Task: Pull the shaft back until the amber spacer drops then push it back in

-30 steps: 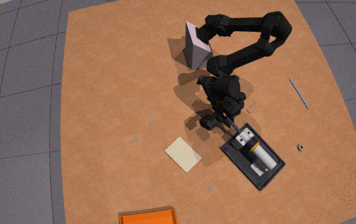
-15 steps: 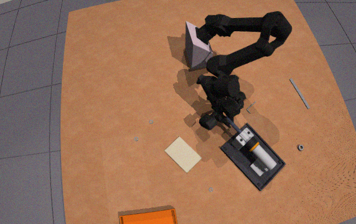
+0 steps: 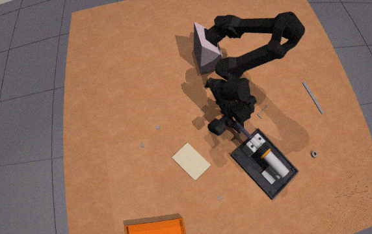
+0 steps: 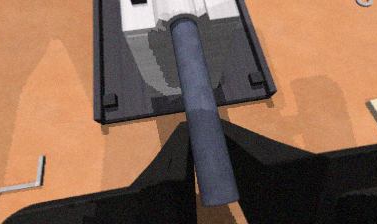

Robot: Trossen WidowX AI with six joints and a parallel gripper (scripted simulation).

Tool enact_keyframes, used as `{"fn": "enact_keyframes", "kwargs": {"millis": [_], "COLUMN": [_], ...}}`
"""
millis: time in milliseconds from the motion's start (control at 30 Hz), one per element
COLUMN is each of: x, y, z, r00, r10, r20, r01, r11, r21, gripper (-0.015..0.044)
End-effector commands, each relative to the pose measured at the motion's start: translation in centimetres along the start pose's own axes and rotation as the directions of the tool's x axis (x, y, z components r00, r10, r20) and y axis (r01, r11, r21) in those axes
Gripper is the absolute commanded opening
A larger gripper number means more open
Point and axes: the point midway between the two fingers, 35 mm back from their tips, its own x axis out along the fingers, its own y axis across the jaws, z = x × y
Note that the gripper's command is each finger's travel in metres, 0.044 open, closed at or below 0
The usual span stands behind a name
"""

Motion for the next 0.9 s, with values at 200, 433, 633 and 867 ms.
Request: {"fn": "enact_keyframes", "kwargs": {"millis": [200, 433, 633, 867], "x": [-0.14, -0.2, -0.24, -0.3], "y": [0.1, 0.1, 0.1, 0.1], "z": [-0.22, -0.27, -0.32, -0.38], "r00": [1.0, 1.0, 1.0, 1.0], "r10": [0.003, 0.003, 0.003, 0.003], "r20": [-0.002, -0.002, -0.002, -0.002], "r01": [-0.003, -0.003, -0.003, -0.003], "r11": [1.0, 1.0, 1.0, 1.0], "r21": [0.0, 0.0, 0.0, 0.0], "gripper": [0.0, 0.0, 0.0, 0.0]}}
